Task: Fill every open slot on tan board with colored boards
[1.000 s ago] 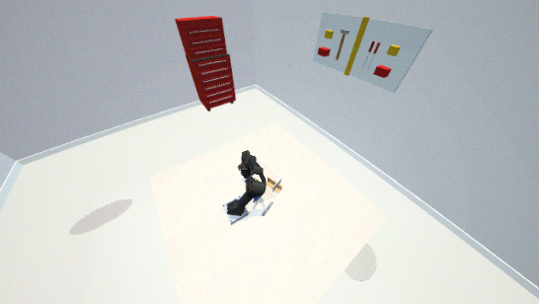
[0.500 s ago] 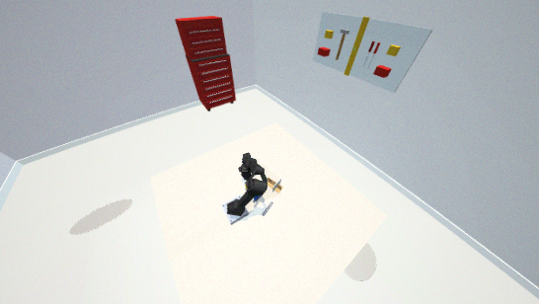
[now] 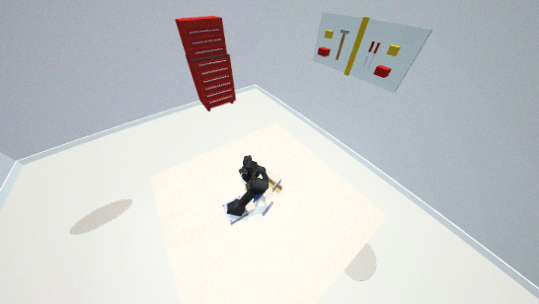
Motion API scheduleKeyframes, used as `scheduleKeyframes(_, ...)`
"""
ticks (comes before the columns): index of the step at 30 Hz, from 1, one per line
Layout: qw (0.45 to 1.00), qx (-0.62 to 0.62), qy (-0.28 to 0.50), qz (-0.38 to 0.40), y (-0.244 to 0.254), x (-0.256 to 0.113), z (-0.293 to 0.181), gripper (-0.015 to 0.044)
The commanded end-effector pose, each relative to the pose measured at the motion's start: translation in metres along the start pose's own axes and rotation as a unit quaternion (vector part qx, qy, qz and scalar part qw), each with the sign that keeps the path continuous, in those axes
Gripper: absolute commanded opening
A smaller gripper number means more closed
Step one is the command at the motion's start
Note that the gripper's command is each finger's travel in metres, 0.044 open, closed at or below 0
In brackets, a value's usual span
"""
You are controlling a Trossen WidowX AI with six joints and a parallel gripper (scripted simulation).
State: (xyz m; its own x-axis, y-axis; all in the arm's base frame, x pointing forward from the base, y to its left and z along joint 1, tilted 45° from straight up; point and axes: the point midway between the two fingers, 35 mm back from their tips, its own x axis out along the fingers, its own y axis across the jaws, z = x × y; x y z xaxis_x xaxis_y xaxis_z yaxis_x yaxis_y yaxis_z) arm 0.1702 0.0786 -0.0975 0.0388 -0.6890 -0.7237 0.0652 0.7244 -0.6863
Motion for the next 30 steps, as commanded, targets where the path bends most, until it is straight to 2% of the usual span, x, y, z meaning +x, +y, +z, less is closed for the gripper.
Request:
scheduleKeyframes(1, 1.000, -0.004, 0.001, -0.005, -0.003, 0.009, -0.002, 0.0183)
scheduleKeyframes(16, 1.000, -0.003, 0.000, -0.006, -0.003, 0.030, -0.002, 0.0183)
scheduleKeyframes(23, 1.000, -0.003, 0.000, -0.006, -0.003, 0.030, -0.002, 0.0000)
scheduleKeyframes(30, 1.000, -0.003, 0.000, -0.006, -0.003, 0.030, -0.002, 0.0000)
